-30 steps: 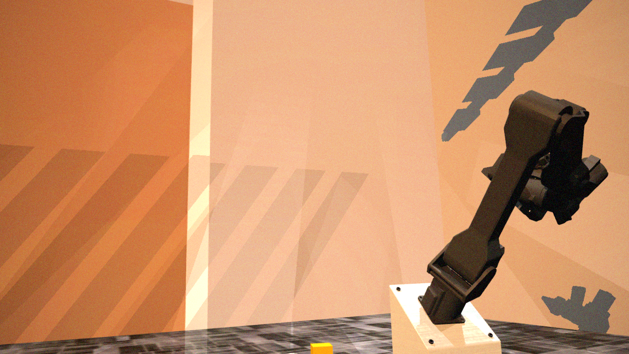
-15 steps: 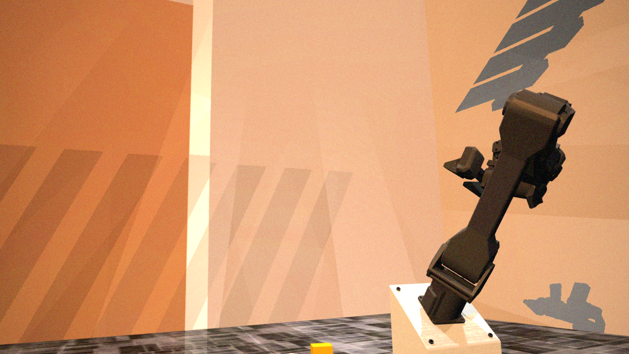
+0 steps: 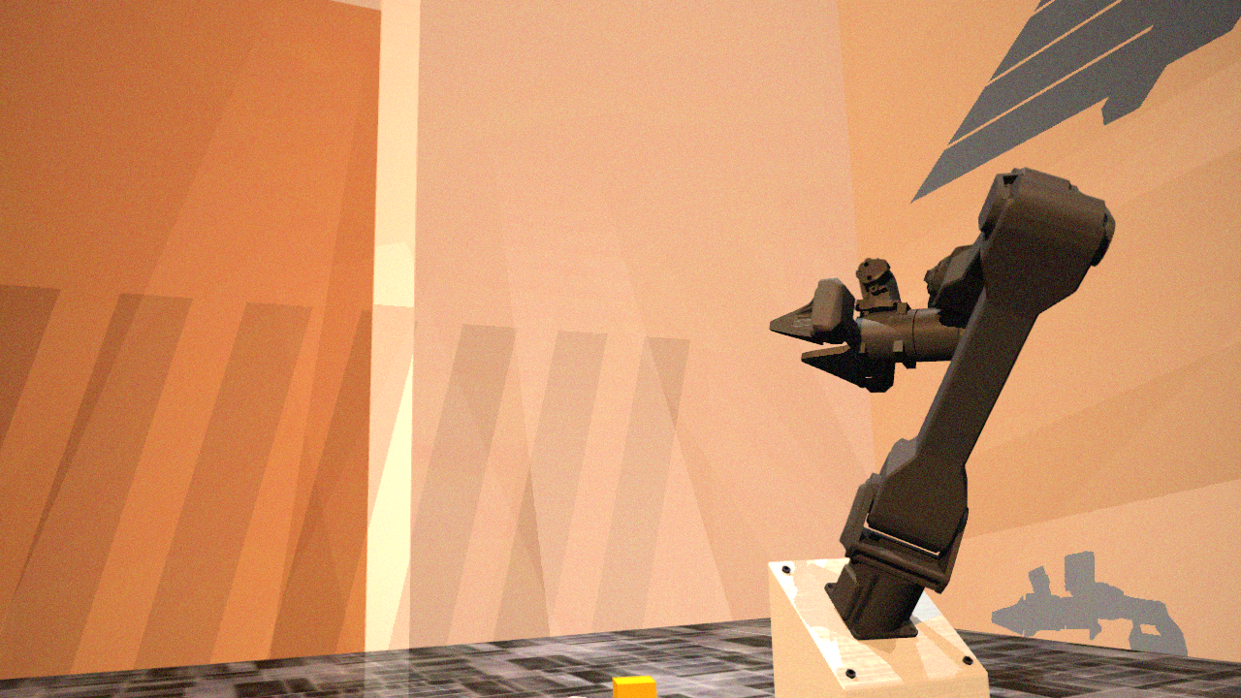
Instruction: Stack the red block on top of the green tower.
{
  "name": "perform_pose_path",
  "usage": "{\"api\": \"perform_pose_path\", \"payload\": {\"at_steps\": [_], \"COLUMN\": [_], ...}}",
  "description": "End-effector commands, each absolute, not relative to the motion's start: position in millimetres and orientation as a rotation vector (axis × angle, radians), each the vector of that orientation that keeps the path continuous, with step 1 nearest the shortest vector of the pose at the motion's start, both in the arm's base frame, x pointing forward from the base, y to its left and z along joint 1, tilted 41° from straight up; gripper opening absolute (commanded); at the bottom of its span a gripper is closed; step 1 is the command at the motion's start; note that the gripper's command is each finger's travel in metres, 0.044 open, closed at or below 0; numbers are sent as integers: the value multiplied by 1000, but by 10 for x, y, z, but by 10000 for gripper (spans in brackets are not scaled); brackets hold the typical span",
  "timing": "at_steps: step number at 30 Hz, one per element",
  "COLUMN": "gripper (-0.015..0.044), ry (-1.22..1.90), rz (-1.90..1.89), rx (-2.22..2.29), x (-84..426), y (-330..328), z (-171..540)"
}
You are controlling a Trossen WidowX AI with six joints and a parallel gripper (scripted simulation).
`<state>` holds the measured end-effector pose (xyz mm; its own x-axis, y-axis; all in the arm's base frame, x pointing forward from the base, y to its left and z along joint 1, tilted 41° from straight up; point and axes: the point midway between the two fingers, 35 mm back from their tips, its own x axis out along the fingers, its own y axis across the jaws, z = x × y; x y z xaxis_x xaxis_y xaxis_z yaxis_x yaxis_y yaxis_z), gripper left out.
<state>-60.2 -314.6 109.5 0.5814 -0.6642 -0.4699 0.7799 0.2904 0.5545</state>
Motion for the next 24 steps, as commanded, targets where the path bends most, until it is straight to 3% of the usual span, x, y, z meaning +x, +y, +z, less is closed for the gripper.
{"api": "perform_pose_path", "payload": {"at_steps": [1,24], "gripper": [440,440], "ry": [223,585], "rz": [-880,-357], "rx": [839,840], "x": [-272,1339], "y": [-3126,-2461], "z": [1066,879]}}
